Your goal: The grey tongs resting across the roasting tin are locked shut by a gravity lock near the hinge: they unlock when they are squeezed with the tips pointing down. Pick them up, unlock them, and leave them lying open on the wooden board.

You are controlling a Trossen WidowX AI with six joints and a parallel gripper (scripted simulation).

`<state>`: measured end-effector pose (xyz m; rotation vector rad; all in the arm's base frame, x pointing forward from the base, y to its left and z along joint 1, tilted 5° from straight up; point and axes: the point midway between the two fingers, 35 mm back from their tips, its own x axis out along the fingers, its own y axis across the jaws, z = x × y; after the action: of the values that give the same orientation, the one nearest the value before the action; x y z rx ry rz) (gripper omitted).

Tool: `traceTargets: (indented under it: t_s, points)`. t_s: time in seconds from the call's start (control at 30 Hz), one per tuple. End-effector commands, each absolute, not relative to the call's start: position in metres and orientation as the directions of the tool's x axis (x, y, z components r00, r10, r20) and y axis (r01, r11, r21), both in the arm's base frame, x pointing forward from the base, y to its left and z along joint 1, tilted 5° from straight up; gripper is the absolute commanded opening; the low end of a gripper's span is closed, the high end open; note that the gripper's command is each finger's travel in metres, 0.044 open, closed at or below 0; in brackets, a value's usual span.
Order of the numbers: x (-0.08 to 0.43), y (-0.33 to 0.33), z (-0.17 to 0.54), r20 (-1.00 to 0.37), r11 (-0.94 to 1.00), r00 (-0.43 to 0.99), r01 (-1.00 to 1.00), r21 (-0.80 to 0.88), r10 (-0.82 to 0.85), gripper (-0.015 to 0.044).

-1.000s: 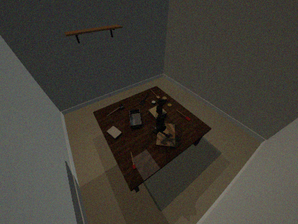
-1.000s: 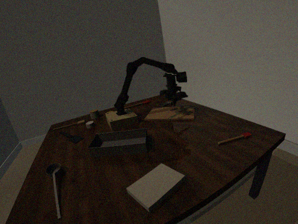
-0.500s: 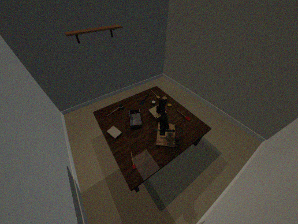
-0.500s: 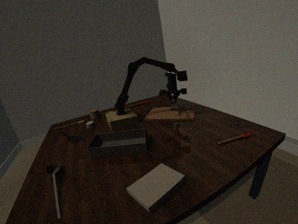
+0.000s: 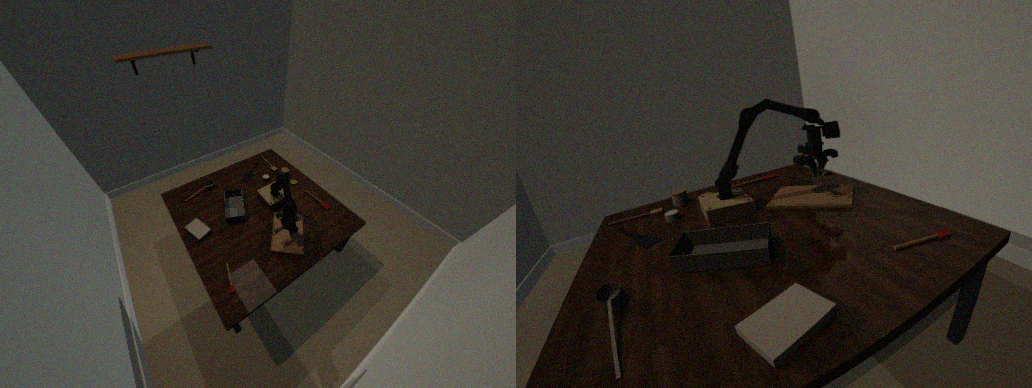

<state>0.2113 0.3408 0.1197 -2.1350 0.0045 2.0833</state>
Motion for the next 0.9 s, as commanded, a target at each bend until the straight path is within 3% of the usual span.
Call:
traceTargets:
  t_s: [0.0,0.17,0.5,0.87]
  points:
    - [0.205,0.349,0.124,-0.992,-0.992,0.039,0.039,-0.117,0.119,-0.015]
    - [0.195,0.356,0.125,-0.992,-0.97,0.038,0.217,-0.11,0.121,-0.015]
    - [0.195,0.356,0.125,-0.991,-0.967,0.053,0.23,-0.106,0.122,-0.015]
    - [0.197,0.365,0.133,-0.921,-0.951,0.354,0.305,-0.049,0.161,-0.015]
